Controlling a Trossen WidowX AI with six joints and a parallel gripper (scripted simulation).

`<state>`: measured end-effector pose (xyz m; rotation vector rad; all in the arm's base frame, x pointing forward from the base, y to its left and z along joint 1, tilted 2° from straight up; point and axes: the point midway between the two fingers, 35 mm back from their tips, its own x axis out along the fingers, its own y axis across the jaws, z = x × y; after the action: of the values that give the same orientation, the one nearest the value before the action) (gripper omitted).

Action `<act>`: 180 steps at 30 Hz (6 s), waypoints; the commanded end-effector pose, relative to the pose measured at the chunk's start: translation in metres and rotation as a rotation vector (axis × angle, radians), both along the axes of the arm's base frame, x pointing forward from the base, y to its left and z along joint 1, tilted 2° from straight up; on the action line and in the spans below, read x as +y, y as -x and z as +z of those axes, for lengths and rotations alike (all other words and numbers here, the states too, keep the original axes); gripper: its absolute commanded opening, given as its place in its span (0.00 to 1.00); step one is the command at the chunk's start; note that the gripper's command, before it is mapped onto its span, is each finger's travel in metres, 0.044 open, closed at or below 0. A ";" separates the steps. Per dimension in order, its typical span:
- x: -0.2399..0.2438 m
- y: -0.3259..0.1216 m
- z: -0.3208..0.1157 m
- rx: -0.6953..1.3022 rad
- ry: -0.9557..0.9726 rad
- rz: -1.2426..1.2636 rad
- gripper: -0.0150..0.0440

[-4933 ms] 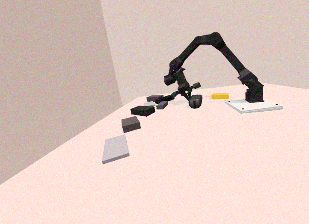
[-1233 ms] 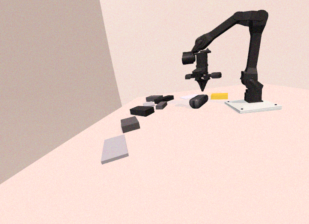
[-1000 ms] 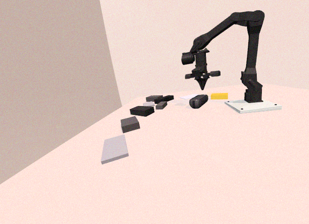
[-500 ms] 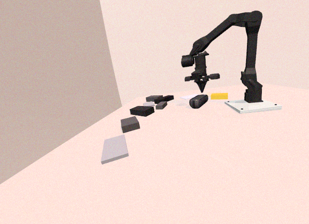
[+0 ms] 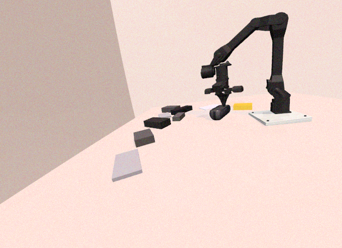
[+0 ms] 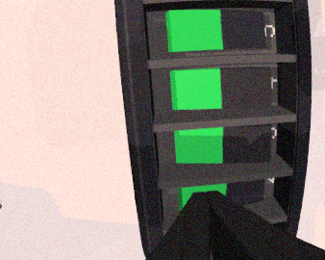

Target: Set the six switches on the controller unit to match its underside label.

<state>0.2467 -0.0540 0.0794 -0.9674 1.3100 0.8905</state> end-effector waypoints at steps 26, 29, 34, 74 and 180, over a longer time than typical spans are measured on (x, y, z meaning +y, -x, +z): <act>0.000 0.003 0.034 0.013 0.004 -0.004 0.25; 0.000 0.004 0.037 0.014 0.004 -0.004 0.25; 0.001 0.003 0.037 0.014 0.004 -0.004 0.25; 0.025 -0.017 0.042 0.012 0.002 -0.004 0.25; 0.042 0.027 0.136 0.022 -0.004 0.002 0.56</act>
<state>0.2224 -0.0126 0.1938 -0.9608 1.3218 0.9073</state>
